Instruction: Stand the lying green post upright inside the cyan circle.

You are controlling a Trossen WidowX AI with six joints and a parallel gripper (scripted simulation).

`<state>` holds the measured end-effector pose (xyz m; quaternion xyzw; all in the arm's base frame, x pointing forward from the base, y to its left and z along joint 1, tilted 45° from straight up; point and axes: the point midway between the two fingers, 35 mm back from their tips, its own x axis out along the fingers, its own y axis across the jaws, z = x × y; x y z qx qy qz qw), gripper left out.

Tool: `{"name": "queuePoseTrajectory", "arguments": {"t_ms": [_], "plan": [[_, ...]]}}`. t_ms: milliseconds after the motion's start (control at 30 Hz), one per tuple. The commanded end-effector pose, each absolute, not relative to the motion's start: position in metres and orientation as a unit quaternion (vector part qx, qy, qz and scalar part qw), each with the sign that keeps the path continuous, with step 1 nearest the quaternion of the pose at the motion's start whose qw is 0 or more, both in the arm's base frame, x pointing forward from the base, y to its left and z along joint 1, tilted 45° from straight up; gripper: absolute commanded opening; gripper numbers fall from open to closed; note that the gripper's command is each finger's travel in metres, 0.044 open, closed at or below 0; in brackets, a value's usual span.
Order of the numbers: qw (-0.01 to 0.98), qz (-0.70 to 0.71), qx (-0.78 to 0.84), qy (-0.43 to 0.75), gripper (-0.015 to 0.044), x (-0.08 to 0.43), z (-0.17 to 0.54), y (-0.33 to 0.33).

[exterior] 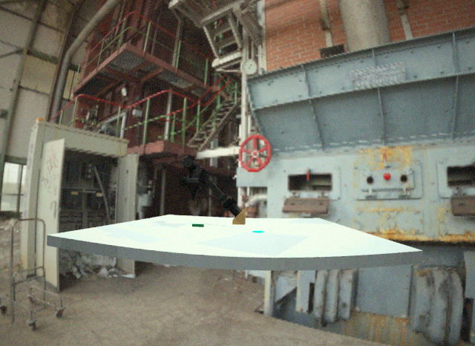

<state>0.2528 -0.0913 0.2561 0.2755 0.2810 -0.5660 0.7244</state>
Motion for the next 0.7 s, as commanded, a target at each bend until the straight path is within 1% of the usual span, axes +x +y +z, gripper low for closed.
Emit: {"name": "queuePoseTrajectory", "arguments": {"t_ms": [0,100,333,567,667], "plan": [[0.677,-0.627,0.256,0.289,0.0233,0.234,0.242,-0.102],[0.658,-0.650,0.246,0.291,0.0233,0.226,0.238,-0.105],[0.657,-0.650,0.247,0.292,0.0233,0.228,0.232,-0.111],[0.658,-0.649,0.248,0.291,0.0233,0.228,0.168,-0.176],[0.659,-0.651,0.244,0.288,0.0233,0.224,0.157,-0.189]]}}
